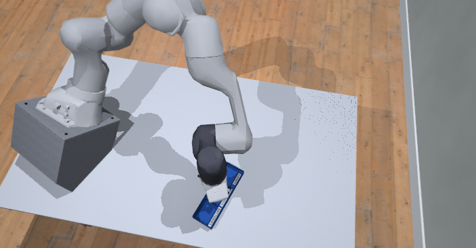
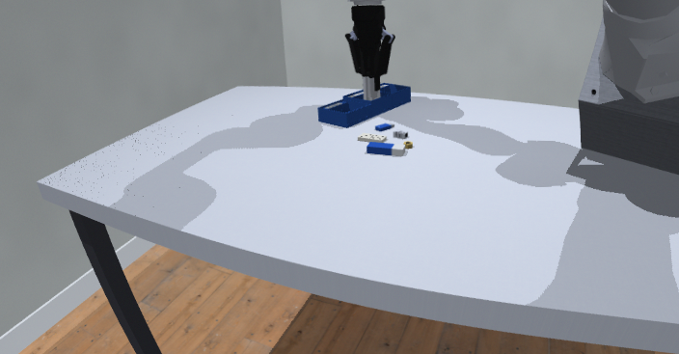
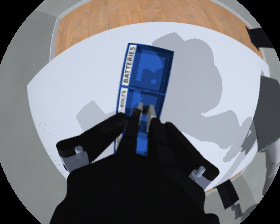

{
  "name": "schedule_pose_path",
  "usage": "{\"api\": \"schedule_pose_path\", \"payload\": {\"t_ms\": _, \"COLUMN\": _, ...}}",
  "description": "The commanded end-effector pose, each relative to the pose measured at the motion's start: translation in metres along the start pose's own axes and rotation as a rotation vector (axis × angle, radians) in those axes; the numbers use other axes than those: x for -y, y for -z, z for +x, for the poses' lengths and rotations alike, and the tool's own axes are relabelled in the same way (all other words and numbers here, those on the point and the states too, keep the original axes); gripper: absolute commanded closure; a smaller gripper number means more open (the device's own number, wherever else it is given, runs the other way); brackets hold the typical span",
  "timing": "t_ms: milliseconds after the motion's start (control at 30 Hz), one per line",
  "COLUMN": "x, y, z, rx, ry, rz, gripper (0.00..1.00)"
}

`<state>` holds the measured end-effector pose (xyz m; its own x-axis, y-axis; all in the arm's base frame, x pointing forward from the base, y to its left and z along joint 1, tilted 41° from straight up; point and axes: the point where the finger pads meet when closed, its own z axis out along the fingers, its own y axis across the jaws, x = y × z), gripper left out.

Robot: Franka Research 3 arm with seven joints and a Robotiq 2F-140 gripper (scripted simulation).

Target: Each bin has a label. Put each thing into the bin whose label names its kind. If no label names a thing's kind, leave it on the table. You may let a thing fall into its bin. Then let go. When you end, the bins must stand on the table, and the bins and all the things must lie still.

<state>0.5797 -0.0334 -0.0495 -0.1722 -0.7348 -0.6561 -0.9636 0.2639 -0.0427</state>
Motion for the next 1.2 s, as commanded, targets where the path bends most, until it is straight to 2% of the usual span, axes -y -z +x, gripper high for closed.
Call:
{"api": "schedule_pose_path", "payload": {"t_ms": 0, "x": 0.0041, "y": -0.0011, "z": -0.0006, "rx": -0.003, "ry": 0.010, "rz": 0.007, "gripper": 0.93}}
{"api": "schedule_pose_path", "payload": {"t_ms": 467, "x": 0.0050, "y": -0.0011, "z": -0.0015, "rx": -0.003, "ry": 0.010, "rz": 0.007, "gripper": 0.93}}
{"api": "schedule_pose_path", "payload": {"t_ms": 500, "x": 0.0050, "y": -0.0011, "z": -0.0015, "rx": -0.003, "ry": 0.010, "rz": 0.007, "gripper": 0.81}}
{"api": "schedule_pose_path", "payload": {"t_ms": 1167, "x": 0.0050, "y": 0.0029, "z": -0.0015, "rx": -0.003, "ry": 0.010, "rz": 0.007, "gripper": 0.81}}
